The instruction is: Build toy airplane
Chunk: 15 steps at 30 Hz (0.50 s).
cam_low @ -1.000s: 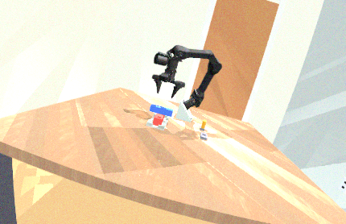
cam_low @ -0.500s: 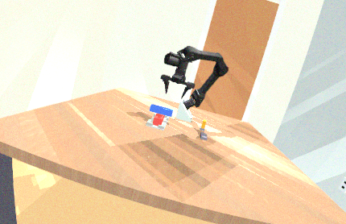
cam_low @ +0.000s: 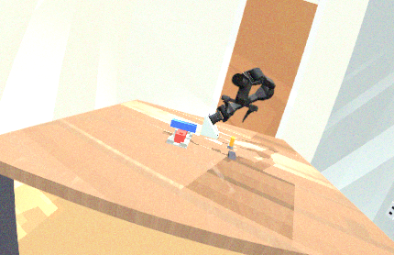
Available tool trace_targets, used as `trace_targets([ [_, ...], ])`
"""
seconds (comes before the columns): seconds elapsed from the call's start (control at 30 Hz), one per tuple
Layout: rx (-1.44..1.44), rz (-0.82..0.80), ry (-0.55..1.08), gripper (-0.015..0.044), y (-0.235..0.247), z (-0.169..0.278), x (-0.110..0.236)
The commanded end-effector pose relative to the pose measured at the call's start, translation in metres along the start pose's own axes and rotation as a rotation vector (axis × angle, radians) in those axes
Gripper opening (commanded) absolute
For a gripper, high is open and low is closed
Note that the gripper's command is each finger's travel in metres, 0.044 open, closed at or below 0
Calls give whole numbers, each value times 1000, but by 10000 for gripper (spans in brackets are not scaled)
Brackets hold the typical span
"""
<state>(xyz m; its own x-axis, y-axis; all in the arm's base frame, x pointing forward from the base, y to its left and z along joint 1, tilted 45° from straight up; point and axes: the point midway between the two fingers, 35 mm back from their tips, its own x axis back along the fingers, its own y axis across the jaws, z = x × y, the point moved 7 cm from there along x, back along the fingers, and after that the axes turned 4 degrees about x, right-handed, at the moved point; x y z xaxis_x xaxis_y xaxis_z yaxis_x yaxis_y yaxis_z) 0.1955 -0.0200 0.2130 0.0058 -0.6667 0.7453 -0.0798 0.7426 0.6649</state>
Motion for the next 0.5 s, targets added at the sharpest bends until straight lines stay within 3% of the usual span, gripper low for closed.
trace_targets([
  [0.0, -10, -15, -6, 440, 25, 25, -7],
  [0.17, -8, -17, -5, 440, 26, 26, -9],
  [0.33, 25, -55, 55, 440, 25, 23, -57],
  [0.47, 30, -61, 65, 440, 26, 23, -64],
])
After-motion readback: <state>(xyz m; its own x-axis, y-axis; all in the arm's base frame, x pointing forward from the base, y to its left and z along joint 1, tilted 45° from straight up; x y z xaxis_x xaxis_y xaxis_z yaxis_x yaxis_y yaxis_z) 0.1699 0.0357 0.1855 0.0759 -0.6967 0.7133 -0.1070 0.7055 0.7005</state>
